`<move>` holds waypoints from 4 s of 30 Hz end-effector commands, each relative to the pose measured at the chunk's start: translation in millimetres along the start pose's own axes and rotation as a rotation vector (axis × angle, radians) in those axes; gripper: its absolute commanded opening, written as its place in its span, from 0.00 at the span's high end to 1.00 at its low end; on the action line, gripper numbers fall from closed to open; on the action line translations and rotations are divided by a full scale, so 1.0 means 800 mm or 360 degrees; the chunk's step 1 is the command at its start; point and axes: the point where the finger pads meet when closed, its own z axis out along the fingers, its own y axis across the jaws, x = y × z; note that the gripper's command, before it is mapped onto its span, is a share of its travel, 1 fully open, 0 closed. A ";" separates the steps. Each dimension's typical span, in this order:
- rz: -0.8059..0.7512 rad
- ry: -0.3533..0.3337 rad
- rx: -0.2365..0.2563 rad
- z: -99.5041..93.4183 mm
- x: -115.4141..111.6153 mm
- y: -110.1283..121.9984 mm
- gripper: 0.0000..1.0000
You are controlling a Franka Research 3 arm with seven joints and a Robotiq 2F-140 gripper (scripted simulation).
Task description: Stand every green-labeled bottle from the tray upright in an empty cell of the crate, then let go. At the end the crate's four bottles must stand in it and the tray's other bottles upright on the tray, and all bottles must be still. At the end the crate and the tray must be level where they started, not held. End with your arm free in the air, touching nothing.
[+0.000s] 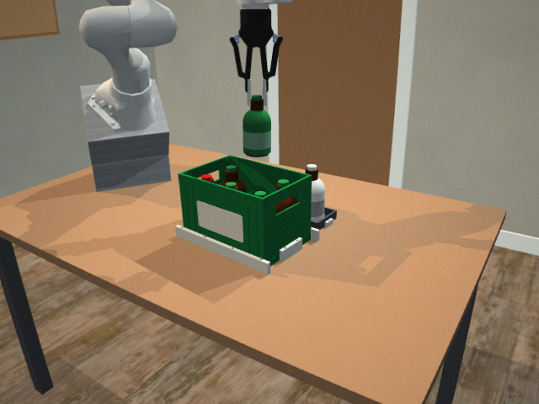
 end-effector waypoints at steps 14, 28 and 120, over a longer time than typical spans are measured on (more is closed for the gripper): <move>-0.0054 0.0022 0.0017 -0.006 0.048 0.001 1.00; -0.0054 0.0022 0.0017 -0.006 0.079 0.006 1.00; -0.0054 0.0022 0.0017 -0.007 0.115 0.012 1.00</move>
